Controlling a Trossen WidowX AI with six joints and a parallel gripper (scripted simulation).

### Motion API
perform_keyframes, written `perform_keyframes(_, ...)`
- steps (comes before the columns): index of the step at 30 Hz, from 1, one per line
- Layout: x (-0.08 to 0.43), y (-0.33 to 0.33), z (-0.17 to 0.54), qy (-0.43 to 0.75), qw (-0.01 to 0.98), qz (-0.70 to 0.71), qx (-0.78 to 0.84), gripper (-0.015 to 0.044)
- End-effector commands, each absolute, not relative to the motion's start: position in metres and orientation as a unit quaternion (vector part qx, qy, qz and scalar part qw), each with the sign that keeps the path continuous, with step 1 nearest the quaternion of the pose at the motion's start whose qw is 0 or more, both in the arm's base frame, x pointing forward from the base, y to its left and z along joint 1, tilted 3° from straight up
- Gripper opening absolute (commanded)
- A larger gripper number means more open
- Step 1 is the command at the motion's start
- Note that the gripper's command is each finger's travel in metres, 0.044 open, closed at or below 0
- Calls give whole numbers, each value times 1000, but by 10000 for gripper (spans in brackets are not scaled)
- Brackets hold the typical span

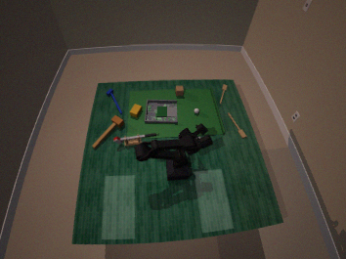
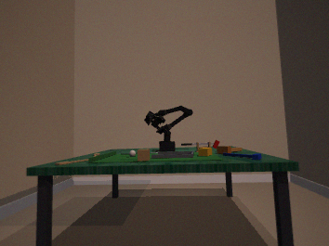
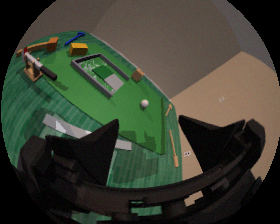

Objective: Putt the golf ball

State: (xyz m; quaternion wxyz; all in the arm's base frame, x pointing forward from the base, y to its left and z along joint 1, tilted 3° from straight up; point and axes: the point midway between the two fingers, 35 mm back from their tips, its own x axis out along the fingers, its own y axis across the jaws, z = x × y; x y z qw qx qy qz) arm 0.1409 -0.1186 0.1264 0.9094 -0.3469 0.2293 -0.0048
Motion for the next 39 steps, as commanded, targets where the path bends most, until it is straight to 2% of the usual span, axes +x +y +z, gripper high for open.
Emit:
perform_keyframes(1, 141, -118, 126, 230, 910, -4, -346, 426)
perform_keyframes(7, 151, -110, 122, 249, 911, 47, -325, 440)
perform_keyframes(19, 204, -58, 114, 298, 862, 281, -298, 440)
perform_keyframes(30, 242, 19, 97, 358, 743, 458, -331, 440)
perform_keyframes(39, 251, 104, 75, 392, 612, 558, -402, 440)
